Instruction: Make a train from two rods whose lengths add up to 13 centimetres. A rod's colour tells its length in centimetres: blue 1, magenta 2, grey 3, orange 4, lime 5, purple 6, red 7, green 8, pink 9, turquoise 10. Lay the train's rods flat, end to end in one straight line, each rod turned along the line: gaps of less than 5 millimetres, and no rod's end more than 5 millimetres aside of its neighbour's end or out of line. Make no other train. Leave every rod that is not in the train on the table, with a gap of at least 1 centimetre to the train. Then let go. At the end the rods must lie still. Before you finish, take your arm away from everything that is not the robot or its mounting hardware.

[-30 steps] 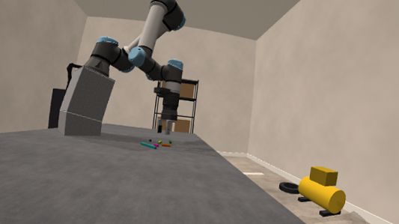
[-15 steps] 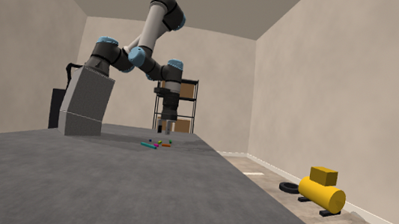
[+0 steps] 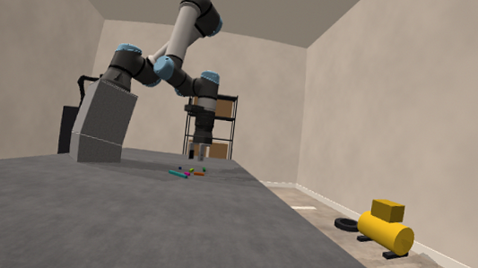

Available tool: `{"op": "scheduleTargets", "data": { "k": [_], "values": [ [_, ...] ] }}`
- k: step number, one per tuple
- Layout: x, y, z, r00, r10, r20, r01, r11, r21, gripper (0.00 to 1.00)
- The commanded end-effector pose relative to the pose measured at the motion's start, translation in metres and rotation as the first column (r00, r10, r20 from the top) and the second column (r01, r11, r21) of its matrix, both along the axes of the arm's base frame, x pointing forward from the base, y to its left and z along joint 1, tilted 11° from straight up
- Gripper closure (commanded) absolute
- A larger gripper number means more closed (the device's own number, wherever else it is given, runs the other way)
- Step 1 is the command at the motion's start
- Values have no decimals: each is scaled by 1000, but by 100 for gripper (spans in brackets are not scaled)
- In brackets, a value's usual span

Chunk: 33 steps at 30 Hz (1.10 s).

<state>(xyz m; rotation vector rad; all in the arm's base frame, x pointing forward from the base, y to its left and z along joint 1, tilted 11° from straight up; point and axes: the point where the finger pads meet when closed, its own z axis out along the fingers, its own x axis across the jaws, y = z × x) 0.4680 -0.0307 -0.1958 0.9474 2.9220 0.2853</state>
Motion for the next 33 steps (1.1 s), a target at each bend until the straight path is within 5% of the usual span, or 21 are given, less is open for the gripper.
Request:
{"op": "scheduleTargets", "data": {
  "k": [1, 13, 17, 27, 33],
  "values": [
    [0, 0, 0, 1000, 0, 1, 0, 1000, 0, 0],
    [0, 1, 1, 1000, 5, 2, -5, 1000, -1, 0],
    [-4, 16, 3, 994, 104, 17, -104, 994, -14, 0],
    [-18, 57, 11, 925, 377, 52, -374, 926, -55, 0],
    [-33, 89, 18, 816, 574, 72, -567, 818, -94, 0]
  ]
}}
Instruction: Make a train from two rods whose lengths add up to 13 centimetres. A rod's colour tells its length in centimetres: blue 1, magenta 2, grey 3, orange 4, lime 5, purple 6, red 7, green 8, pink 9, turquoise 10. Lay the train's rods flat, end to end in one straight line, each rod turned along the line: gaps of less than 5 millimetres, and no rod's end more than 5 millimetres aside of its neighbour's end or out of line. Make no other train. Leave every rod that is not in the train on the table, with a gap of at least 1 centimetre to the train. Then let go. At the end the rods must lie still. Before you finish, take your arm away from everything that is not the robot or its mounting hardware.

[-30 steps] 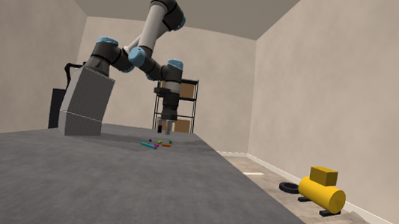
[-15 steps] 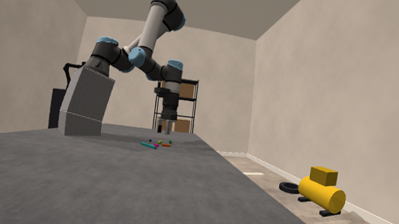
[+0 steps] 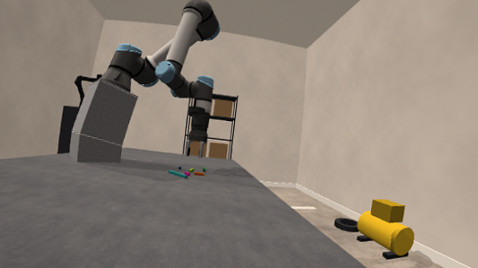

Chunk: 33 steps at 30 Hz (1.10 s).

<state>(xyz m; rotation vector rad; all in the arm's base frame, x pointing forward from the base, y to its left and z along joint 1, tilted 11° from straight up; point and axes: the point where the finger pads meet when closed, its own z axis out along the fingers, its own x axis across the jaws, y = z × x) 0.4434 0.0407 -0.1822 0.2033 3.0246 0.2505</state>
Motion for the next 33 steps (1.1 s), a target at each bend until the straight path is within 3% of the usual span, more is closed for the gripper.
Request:
{"op": "scheduleTargets", "data": {
  "k": [1, 4, 5, 33],
  "values": [
    [-9, 20, 5, 990, 142, 23, -142, 990, -18, 0],
    [-10, 22, 5, 988, 156, 25, -155, 988, -19, 0],
    [-10, 22, 5, 988, 156, 25, -155, 988, -19, 46],
    [-10, 22, 5, 988, 156, 25, -155, 988, -19, 46]
  ]
}}
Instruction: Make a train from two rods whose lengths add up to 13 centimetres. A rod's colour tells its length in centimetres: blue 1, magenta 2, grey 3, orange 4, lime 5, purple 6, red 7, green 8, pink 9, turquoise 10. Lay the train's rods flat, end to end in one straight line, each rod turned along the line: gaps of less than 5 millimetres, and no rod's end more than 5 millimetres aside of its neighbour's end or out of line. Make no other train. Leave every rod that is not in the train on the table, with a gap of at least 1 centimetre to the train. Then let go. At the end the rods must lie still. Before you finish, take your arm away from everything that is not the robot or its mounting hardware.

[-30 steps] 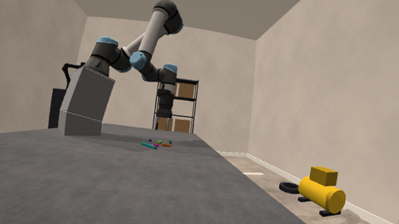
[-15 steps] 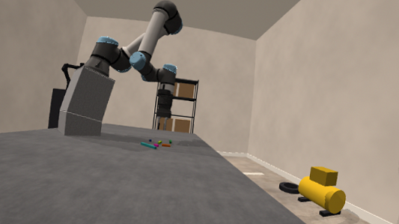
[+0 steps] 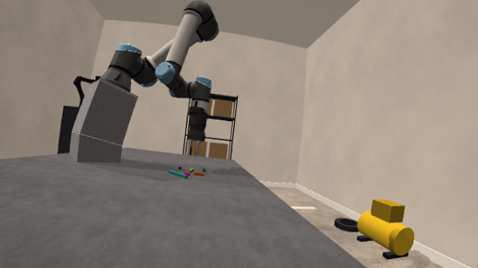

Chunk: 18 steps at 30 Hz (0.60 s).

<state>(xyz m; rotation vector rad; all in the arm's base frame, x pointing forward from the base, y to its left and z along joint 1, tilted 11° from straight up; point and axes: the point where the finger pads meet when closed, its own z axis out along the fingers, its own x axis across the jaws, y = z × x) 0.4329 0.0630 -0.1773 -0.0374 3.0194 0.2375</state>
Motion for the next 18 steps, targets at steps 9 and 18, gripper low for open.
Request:
{"op": "scheduleTargets", "data": {
  "k": [9, 18],
  "values": [
    [0, 0, 0, 1000, 0, 1, 0, 1000, 0, 46],
    [1, 0, -2, 1000, 0, 1, 0, 1000, 0, 46]
  ]
}}
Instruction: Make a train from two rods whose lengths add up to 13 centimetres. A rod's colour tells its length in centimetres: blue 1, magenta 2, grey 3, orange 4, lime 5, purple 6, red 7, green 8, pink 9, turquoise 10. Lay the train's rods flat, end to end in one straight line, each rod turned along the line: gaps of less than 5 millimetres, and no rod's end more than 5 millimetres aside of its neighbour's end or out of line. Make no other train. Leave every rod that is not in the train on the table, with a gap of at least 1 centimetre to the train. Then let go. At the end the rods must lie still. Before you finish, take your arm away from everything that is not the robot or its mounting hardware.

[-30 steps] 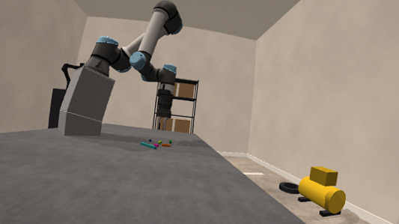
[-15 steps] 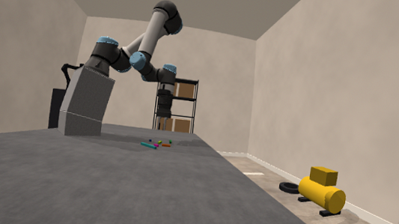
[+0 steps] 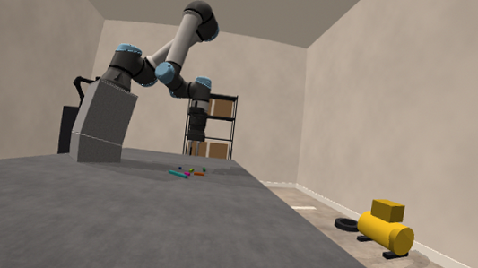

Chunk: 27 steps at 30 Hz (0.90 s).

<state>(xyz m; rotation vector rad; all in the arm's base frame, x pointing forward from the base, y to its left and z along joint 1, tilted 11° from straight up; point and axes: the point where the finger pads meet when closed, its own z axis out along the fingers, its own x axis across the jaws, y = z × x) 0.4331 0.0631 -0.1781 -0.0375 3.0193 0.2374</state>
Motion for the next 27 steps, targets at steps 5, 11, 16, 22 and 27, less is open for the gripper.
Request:
{"op": "scheduleTargets", "data": {
  "k": [5, 11, 16, 22, 27],
  "values": [
    [1, 1, -5, 1000, 0, 1, 0, 1000, 0, 46],
    [1, 1, -9, 1000, 0, 1, 0, 1000, 0, 46],
    [2, 2, -16, 1000, 0, 1, 0, 1000, 0, 46],
    [3, 4, -25, 1000, 0, 1, 0, 1000, 0, 46],
    [4, 5, -32, 1000, 0, 1, 0, 1000, 0, 46]
  ]
}}
